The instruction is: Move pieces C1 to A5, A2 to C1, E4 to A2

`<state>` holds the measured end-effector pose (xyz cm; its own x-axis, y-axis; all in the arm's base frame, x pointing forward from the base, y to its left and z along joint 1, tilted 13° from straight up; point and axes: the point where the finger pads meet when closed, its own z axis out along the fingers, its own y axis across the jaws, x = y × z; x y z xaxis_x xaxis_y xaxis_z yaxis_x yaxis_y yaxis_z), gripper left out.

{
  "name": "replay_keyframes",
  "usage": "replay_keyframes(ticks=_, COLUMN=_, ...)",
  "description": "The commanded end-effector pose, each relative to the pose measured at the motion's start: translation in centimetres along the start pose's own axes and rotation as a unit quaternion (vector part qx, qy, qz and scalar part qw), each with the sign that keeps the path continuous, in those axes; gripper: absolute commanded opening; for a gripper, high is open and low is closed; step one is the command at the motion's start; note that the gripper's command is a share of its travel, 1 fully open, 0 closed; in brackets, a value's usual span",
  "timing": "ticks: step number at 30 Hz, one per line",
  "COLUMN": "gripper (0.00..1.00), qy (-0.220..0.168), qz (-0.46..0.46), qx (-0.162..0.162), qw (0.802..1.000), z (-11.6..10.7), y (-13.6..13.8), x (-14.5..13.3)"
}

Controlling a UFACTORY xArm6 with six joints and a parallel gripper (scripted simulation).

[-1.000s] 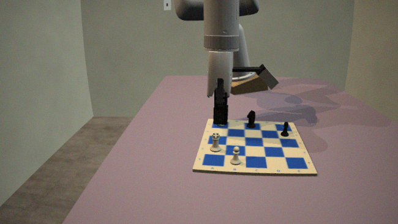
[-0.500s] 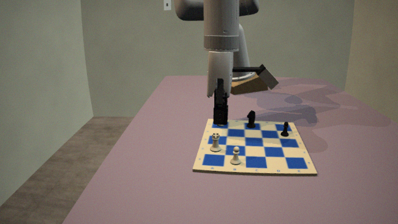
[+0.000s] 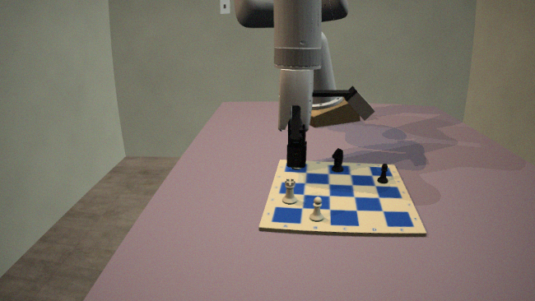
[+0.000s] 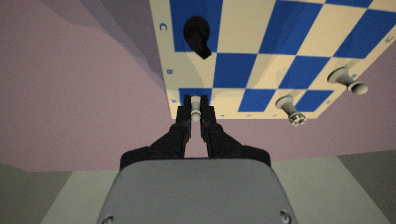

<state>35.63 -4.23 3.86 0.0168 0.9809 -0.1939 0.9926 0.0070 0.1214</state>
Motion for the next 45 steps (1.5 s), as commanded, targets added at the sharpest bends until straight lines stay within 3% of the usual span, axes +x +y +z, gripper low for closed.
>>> replay_keyframes(ticks=1, gripper=0.00, qy=0.000, qz=0.000, qx=-0.002, qw=1.000, z=-0.1, y=0.1, x=0.0)
replay_keyframes(ticks=7, gripper=0.00, qy=0.000, qz=0.000, qx=-0.002, qw=1.000, z=-0.1, y=0.1, x=0.0)
replay_keyframes(ticks=8, gripper=0.07, qy=0.000, qz=0.000, qx=-0.002, qw=1.000, z=-0.1, y=0.1, x=0.0)
replay_keyframes(ticks=12, gripper=0.07, qy=0.000, qz=0.000, qx=-0.002, qw=1.000, z=-0.1, y=0.1, x=0.0)
replay_keyframes(ticks=13, gripper=0.14, qy=0.000, qz=0.000, qx=-0.002, qw=1.000, z=-0.1, y=0.1, x=0.0)
replay_keyframes(ticks=15, gripper=0.14, qy=0.000, qz=0.000, qx=-0.002, qw=1.000, z=-0.1, y=0.1, x=0.0)
replay_keyframes(ticks=16, gripper=0.21, qy=0.000, qz=0.000, qx=-0.002, qw=1.000, z=-0.1, y=0.1, x=0.0)
replay_keyframes(ticks=18, gripper=0.21, qy=0.000, qz=0.000, qx=-0.002, qw=1.000, z=-0.1, y=0.1, x=0.0)
replay_keyframes(ticks=19, gripper=0.27, qy=0.000, qz=0.000, qx=-0.002, qw=1.000, z=-0.1, y=0.1, x=0.0)
replay_keyframes(ticks=21, gripper=0.27, qy=0.000, qz=0.000, qx=-0.002, qw=1.000, z=-0.1, y=0.1, x=0.0)
replay_keyframes(ticks=22, gripper=0.34, qy=0.000, qz=0.000, qx=-0.002, qw=1.000, z=-0.1, y=0.1, x=0.0)
replay_keyframes(ticks=36, gripper=0.34, qy=0.000, qz=0.000, qx=-0.002, qw=1.000, z=-0.2, y=0.1, x=0.0)
replay_keyframes(ticks=45, gripper=0.34, qy=0.000, qz=0.000, qx=-0.002, qw=1.000, z=-2.8, y=0.1, x=0.0)
